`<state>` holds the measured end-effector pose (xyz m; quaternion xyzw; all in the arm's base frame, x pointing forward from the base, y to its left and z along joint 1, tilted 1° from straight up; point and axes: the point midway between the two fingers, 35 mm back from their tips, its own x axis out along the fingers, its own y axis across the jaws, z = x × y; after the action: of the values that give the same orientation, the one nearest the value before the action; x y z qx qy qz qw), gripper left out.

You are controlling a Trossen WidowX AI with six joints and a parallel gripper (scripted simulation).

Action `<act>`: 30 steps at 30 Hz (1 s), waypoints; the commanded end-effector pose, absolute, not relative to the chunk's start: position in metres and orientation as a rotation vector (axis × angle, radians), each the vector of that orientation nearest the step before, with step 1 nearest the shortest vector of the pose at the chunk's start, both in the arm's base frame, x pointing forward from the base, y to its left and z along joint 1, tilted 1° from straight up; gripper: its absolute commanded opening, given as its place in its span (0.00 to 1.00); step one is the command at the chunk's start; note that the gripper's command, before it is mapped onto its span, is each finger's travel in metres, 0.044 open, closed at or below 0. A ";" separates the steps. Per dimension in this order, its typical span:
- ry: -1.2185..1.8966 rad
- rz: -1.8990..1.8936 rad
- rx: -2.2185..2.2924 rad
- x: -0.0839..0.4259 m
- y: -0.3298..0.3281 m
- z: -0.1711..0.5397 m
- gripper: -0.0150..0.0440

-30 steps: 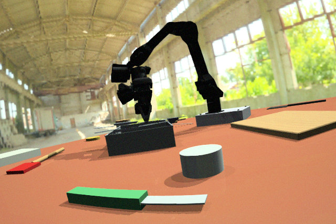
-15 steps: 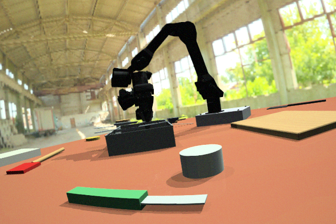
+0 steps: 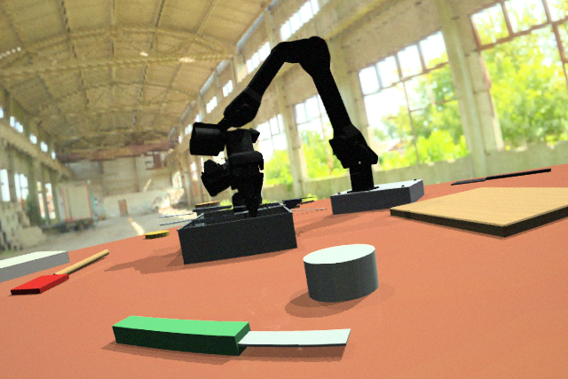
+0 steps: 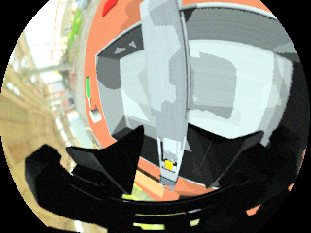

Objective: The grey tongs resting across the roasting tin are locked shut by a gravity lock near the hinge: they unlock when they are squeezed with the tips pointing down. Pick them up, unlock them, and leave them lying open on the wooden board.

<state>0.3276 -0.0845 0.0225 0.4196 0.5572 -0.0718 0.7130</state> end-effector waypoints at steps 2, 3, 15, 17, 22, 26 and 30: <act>1.248 -0.167 0.938 0.325 -0.083 0.016 0.69; 1.248 -0.167 0.938 0.325 -0.083 0.016 0.69; 1.239 -0.160 0.932 0.327 -0.083 0.020 0.40; 1.239 -0.160 0.932 0.327 -0.083 0.020 0.38; 1.239 -0.160 0.932 0.327 -0.083 0.020 0.29; 1.239 -0.160 0.932 0.327 -0.083 0.020 0.11; 1.242 -0.162 0.934 0.329 -0.085 0.046 0.00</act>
<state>0.3230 -0.0813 0.0240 0.4240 0.5698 -0.0747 0.7000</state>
